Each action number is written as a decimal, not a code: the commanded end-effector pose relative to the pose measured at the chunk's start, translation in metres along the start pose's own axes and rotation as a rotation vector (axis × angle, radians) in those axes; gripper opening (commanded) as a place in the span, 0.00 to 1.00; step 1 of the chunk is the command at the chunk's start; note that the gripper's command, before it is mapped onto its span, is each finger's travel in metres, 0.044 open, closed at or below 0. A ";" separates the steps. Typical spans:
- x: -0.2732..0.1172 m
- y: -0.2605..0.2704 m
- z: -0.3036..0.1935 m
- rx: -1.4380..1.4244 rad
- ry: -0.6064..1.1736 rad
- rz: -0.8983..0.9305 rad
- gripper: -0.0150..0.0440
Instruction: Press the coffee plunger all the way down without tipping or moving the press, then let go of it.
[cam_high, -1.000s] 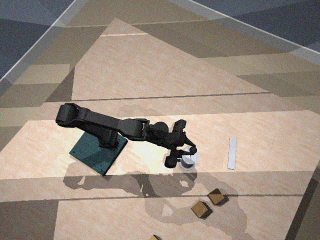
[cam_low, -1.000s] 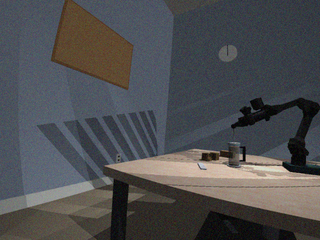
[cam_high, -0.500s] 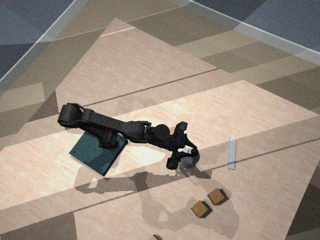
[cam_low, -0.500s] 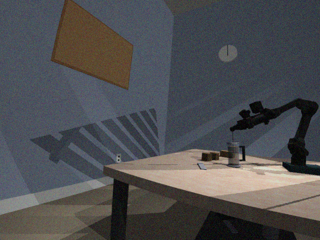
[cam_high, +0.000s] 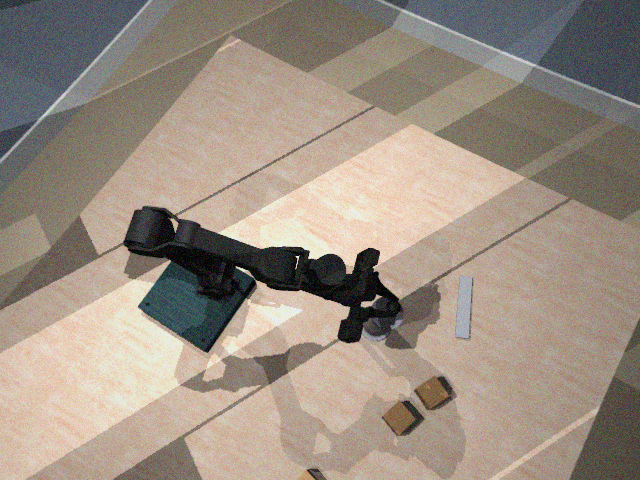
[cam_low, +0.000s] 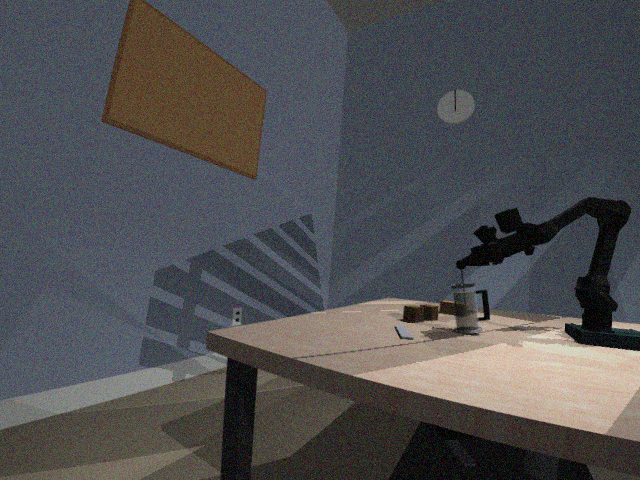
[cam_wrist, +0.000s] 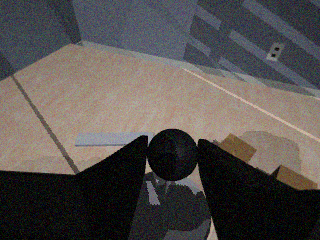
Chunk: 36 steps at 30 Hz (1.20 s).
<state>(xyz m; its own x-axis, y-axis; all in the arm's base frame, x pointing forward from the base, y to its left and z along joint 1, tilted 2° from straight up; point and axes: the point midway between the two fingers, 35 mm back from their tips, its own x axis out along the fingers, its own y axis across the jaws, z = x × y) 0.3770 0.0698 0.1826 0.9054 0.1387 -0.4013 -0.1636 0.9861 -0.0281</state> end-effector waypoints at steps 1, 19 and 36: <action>0.009 0.000 -0.031 -0.010 0.091 0.001 0.46; 0.014 0.000 -0.026 -0.010 0.091 0.001 0.46; 0.016 0.000 -0.023 -0.010 0.091 0.001 0.46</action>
<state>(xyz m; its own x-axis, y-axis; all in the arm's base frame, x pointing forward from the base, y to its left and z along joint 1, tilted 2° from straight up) 0.3832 0.0701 0.1638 0.8815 0.1337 -0.4529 -0.1646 0.9859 -0.0292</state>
